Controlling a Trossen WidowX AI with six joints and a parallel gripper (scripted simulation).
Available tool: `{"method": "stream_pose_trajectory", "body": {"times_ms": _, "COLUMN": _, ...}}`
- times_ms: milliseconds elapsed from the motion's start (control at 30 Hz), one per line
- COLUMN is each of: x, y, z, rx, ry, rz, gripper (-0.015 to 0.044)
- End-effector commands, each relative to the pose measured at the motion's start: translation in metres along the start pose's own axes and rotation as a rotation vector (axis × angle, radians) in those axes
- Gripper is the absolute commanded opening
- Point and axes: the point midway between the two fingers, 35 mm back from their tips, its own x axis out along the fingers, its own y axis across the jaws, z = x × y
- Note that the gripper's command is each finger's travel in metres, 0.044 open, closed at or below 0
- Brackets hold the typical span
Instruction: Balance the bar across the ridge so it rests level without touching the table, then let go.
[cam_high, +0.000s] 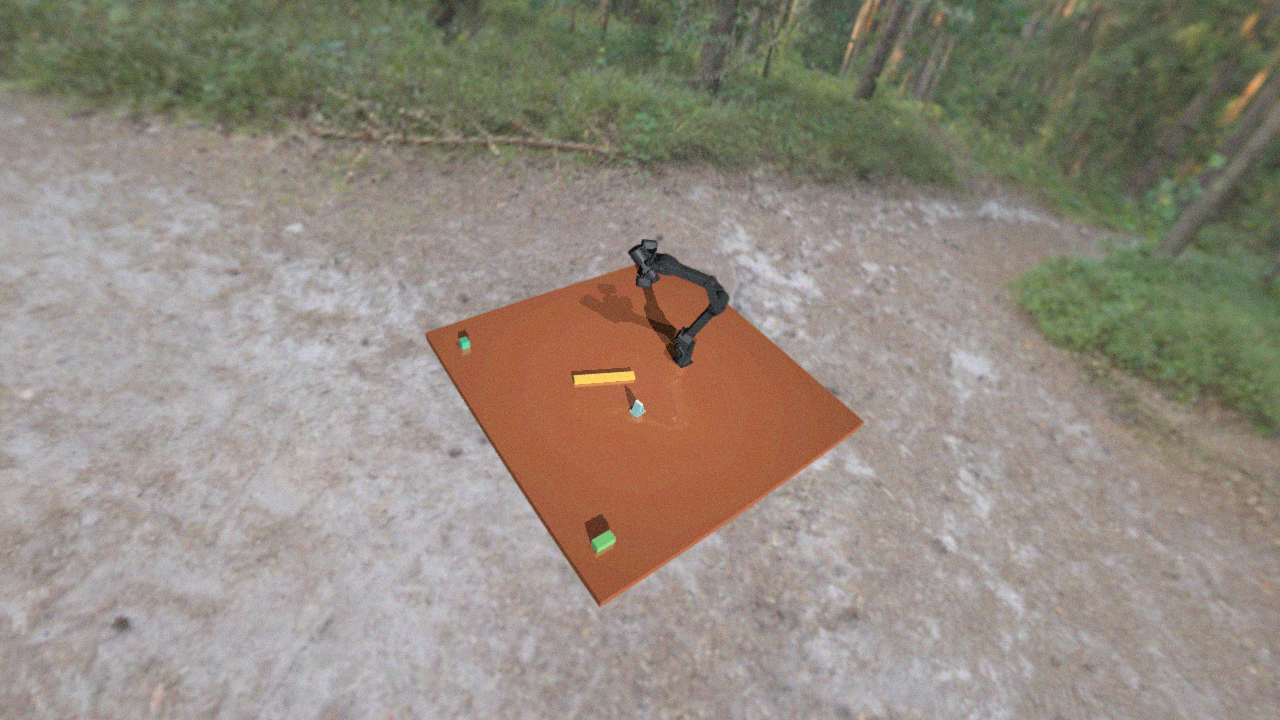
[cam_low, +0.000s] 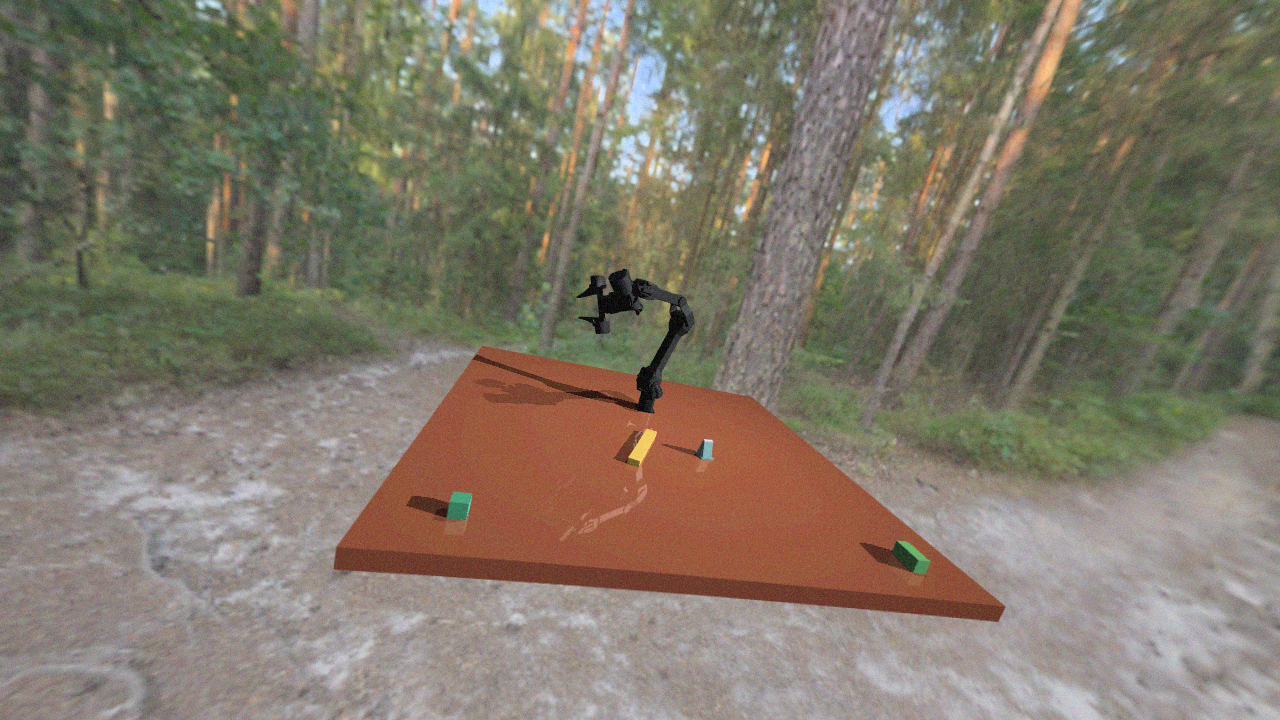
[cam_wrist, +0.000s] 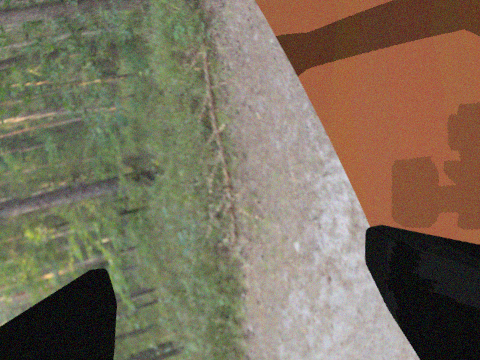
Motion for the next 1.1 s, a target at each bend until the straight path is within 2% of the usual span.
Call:
{"method": "stream_pose_trajectory", "body": {"times_ms": 0, "x": -0.004, "y": -0.012, "z": -0.023, "rx": -0.158, "ry": 0.067, "rz": -0.050, "gripper": 0.0315}}
{"method": "stream_pose_trajectory", "body": {"times_ms": 533, "x": -0.037, "y": -0.078, "z": -0.103, "rx": -0.844, "ry": 0.392, "rz": -0.190, "gripper": 0.0315}}
{"method": "stream_pose_trajectory", "body": {"times_ms": 1067, "x": -0.103, "y": -0.167, "z": -0.158, "rx": -1.514, "ry": 0.794, "rz": -0.212, "gripper": 0.0315}}
